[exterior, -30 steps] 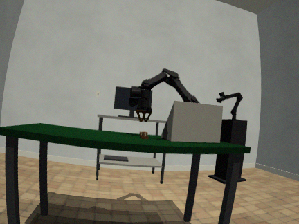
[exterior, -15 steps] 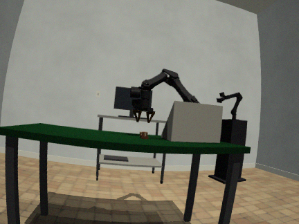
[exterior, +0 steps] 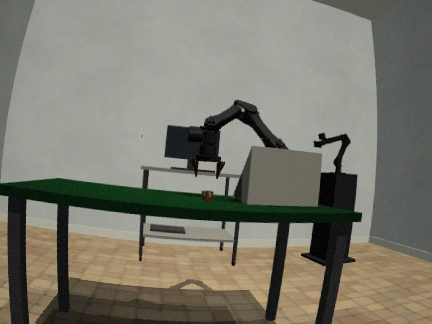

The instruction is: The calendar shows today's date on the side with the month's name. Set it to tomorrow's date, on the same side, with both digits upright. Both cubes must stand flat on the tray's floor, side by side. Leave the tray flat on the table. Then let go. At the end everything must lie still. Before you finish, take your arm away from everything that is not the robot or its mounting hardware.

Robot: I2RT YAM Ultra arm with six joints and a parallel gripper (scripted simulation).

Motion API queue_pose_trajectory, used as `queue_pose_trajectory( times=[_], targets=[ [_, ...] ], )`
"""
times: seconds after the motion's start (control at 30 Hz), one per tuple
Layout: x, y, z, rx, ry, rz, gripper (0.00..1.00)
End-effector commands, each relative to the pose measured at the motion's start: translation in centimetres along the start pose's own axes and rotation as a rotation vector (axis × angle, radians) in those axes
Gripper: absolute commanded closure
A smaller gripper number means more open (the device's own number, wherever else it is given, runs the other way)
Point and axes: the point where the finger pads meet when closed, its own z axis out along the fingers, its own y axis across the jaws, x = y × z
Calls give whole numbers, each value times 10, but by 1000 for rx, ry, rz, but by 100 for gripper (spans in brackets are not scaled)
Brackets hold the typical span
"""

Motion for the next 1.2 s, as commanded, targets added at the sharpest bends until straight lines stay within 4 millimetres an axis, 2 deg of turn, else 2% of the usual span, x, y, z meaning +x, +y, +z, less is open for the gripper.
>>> queue_pose_trajectory(
  times=[0.0,0.13,0.17,1.17],
  targets=[
    [0,2,-2,-9,-3,103,0],
    [0,2,-2,-9,-3,126,0],
    [0,2,-2,-9,-3,126,55],
    [0,2,-2,-9,-3,126,55]
  ],
)
